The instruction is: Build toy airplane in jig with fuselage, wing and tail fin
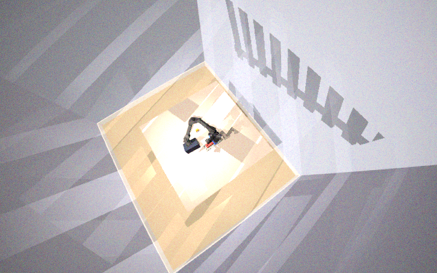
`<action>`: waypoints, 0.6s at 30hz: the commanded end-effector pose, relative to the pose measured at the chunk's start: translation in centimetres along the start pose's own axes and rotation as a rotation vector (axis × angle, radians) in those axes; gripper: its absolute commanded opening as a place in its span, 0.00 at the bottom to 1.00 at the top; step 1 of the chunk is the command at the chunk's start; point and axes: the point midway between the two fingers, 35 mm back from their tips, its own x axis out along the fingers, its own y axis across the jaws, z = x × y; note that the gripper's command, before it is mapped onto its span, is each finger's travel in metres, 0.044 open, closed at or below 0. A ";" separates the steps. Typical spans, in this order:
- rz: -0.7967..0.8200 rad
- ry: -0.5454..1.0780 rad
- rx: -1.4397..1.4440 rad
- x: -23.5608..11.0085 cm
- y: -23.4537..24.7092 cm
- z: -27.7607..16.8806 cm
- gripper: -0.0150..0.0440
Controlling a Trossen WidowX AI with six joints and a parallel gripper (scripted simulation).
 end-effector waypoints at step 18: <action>-0.002 -0.005 0.008 0.1 -0.2 0.3 0.58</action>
